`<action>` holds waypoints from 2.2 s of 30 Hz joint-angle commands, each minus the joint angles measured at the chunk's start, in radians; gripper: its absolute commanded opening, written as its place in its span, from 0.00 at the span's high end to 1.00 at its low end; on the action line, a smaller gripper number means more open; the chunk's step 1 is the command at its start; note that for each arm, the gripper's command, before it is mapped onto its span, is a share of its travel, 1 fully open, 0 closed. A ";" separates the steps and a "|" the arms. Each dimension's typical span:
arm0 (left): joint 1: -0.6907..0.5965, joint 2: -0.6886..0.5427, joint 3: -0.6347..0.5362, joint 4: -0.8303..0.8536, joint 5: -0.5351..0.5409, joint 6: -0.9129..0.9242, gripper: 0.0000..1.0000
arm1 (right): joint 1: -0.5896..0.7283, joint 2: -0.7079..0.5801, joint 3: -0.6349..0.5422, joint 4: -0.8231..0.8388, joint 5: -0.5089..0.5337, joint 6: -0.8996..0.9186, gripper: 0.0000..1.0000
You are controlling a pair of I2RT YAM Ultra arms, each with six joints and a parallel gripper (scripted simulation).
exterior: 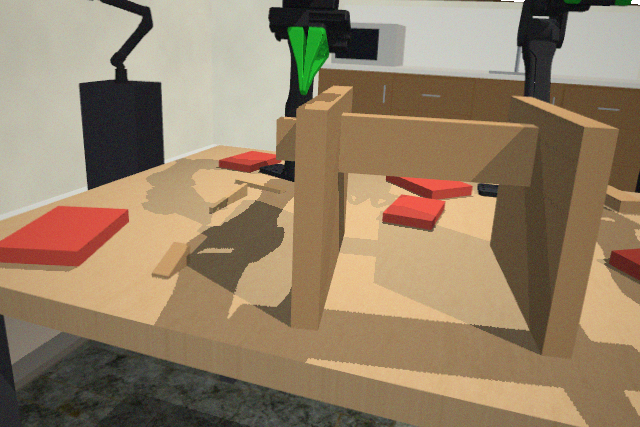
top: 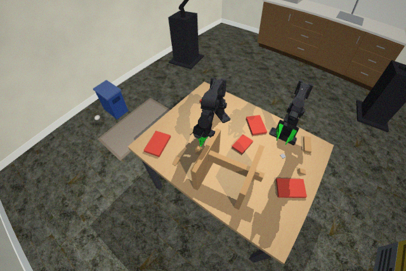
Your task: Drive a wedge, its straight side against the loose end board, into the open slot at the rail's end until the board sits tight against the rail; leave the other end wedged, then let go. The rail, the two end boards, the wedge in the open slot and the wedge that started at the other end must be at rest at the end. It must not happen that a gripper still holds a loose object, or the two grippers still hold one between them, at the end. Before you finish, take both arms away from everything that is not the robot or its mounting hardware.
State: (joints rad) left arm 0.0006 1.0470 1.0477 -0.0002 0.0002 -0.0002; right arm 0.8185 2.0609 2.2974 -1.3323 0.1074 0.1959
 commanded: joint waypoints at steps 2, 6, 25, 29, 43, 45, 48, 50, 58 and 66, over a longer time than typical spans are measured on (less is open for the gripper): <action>-0.011 -0.001 0.006 0.003 -0.004 0.005 0.56 | -0.012 -0.046 -0.020 0.040 0.006 0.005 1.00; -0.011 -0.001 0.006 0.003 -0.004 0.005 0.56 | -0.012 -0.054 -0.034 0.050 0.005 0.006 1.00; -0.011 -0.001 0.006 0.003 -0.004 0.005 0.56 | -0.014 -0.078 -0.103 0.105 -0.001 0.007 1.00; -0.011 -0.001 0.006 0.003 -0.004 0.005 0.56 | -0.015 -0.084 -0.128 0.117 -0.002 0.008 1.00; -0.011 -0.001 0.006 0.003 -0.004 0.005 0.56 | -0.011 -0.098 -0.134 0.142 0.002 0.007 1.00; -0.011 -0.001 0.006 0.003 -0.004 0.005 0.56 | -0.011 -0.099 -0.134 0.142 0.002 0.007 1.00; -0.011 -0.001 0.006 0.003 -0.004 0.005 0.56 | -0.010 -0.087 -0.198 0.152 -0.009 0.008 1.00; -0.011 -0.001 0.006 0.003 -0.004 0.005 0.56 | -0.012 -0.089 -0.242 0.170 -0.010 0.007 1.00; -0.011 -0.001 0.006 0.003 -0.004 0.005 0.56 | -0.016 -0.023 -0.232 0.045 -0.019 0.001 1.00; -0.011 -0.001 0.006 0.003 -0.004 0.005 0.56 | -0.016 -0.017 -0.273 0.007 -0.027 -0.004 1.00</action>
State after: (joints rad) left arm 0.0006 1.0470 1.0477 -0.0002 0.0002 -0.0002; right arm 0.8139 1.9869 2.0995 -1.1873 0.0994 0.1967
